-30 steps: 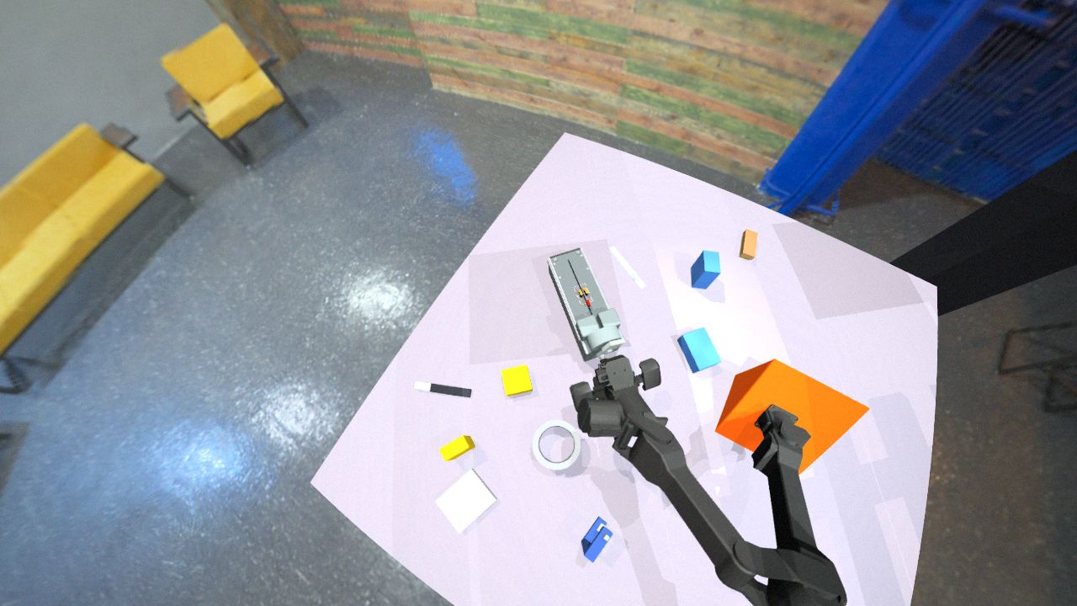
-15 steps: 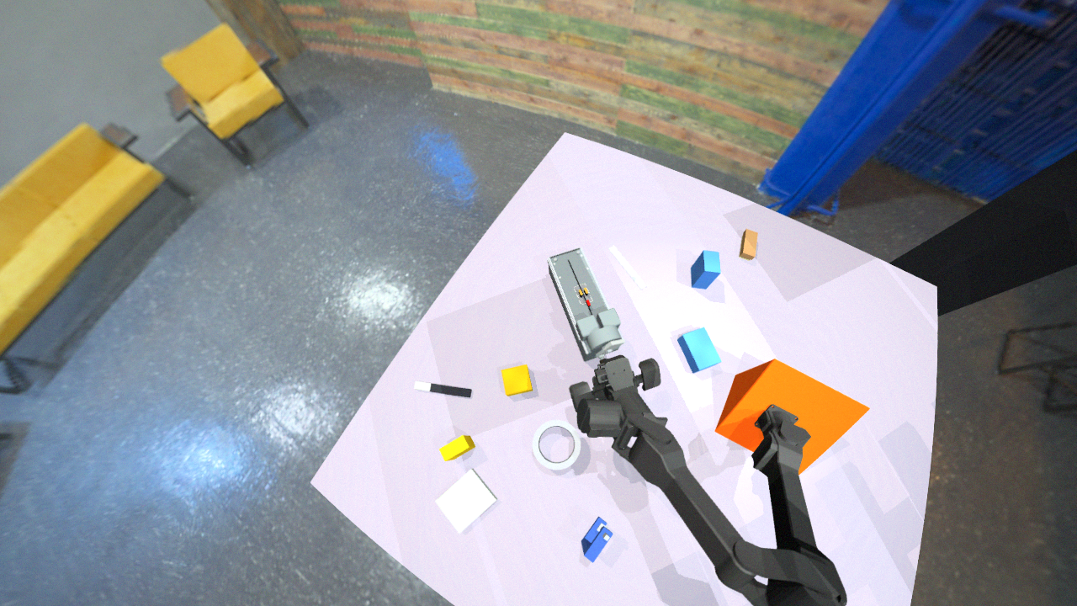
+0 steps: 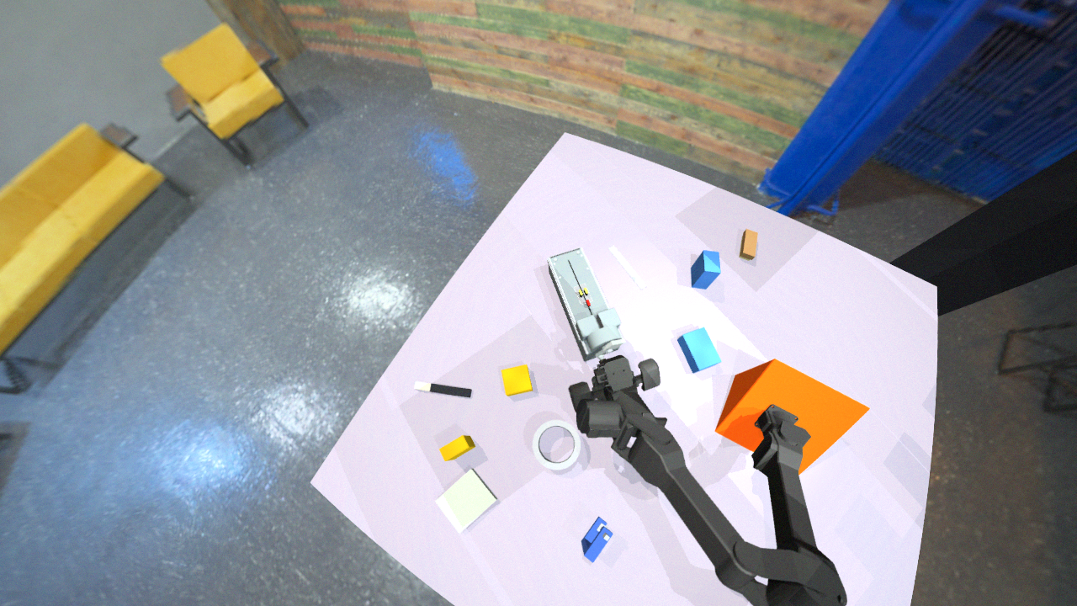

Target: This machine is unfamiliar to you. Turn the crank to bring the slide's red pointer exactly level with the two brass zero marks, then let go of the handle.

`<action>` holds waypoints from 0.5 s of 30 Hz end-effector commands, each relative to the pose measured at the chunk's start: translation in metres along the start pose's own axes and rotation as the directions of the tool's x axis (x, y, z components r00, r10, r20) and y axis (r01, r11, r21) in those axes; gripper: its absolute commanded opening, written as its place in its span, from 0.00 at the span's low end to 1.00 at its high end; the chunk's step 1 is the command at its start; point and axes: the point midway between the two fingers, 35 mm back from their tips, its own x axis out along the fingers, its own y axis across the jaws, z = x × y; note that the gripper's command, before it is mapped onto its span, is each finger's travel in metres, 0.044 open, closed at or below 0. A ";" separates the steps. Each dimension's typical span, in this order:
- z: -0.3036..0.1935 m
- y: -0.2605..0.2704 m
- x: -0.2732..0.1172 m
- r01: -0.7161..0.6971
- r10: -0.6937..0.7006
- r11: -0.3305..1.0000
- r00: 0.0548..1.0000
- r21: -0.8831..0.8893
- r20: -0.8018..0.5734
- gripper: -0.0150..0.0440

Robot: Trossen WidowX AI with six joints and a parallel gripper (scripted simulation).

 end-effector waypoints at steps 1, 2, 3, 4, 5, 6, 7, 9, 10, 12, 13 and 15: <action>0.003 0.008 -0.004 -0.022 0.022 1.000 1.000 0.000 0.008 0.25; 0.003 0.008 -0.004 -0.022 0.022 1.000 1.000 0.000 0.008 0.25; 0.004 0.008 -0.004 -0.022 0.022 1.000 1.000 0.000 0.008 0.25; 0.004 0.008 -0.004 -0.022 0.022 1.000 1.000 0.000 0.008 0.25; 0.004 0.008 -0.004 -0.022 0.022 1.000 1.000 0.000 0.008 0.25; 0.004 0.008 -0.004 -0.022 0.022 1.000 1.000 0.000 0.008 0.25; 0.004 0.008 -0.004 -0.022 0.022 1.000 1.000 0.000 0.008 0.25; 0.004 0.008 -0.004 -0.022 0.022 1.000 1.000 0.000 0.008 0.25; 0.004 0.008 -0.004 -0.022 0.022 1.000 1.000 0.000 0.008 0.25; 0.004 0.008 -0.005 -0.022 0.022 1.000 1.000 0.000 0.008 0.25; 0.004 0.008 -0.005 -0.022 0.022 1.000 1.000 0.000 0.008 0.25; 0.004 0.009 -0.005 -0.022 0.022 1.000 1.000 0.000 0.008 0.25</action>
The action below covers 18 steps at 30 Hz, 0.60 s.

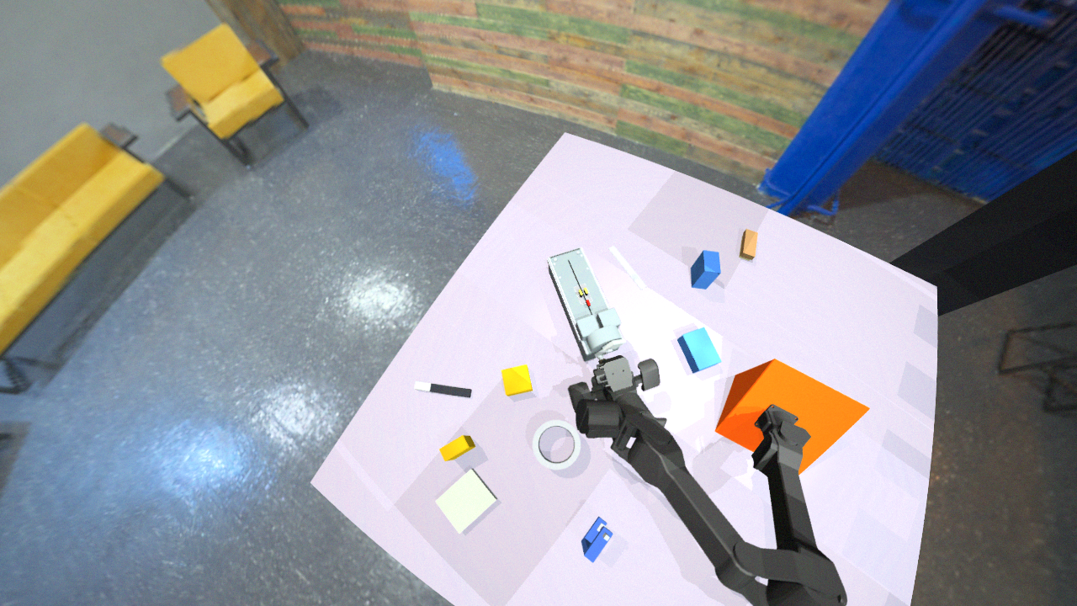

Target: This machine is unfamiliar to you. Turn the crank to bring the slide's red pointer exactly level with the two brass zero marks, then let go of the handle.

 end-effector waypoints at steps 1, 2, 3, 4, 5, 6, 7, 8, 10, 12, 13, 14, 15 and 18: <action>0.004 0.007 -0.004 -0.022 0.022 1.000 1.000 -0.001 0.008 0.25; 0.004 0.008 -0.004 -0.022 0.022 1.000 1.000 -0.001 0.008 0.25; 0.004 0.008 -0.004 -0.022 0.022 1.000 1.000 -0.001 0.008 0.25; 0.004 0.008 -0.004 -0.022 0.022 1.000 1.000 -0.001 0.008 0.25; 0.004 0.008 -0.004 -0.022 0.022 1.000 1.000 -0.001 0.008 0.25; 0.004 0.008 -0.005 -0.022 0.022 1.000 1.000 -0.001 0.008 0.25; 0.004 0.008 -0.005 -0.022 0.022 1.000 1.000 -0.001 0.008 0.25; 0.004 0.008 -0.005 -0.022 0.022 1.000 1.000 -0.001 0.008 0.25; 0.004 0.008 -0.005 -0.022 0.022 1.000 1.000 -0.001 0.008 0.25; 0.004 0.008 -0.005 -0.022 0.022 1.000 1.000 -0.001 0.008 0.25; 0.004 0.008 -0.005 -0.022 0.022 1.000 1.000 -0.001 0.008 0.25; 0.004 0.008 -0.005 -0.022 0.022 1.000 1.000 -0.001 0.008 0.25; 0.004 0.008 -0.005 -0.022 0.022 1.000 1.000 -0.001 0.008 0.25; 0.004 0.008 -0.005 -0.022 0.022 1.000 1.000 -0.001 0.008 0.25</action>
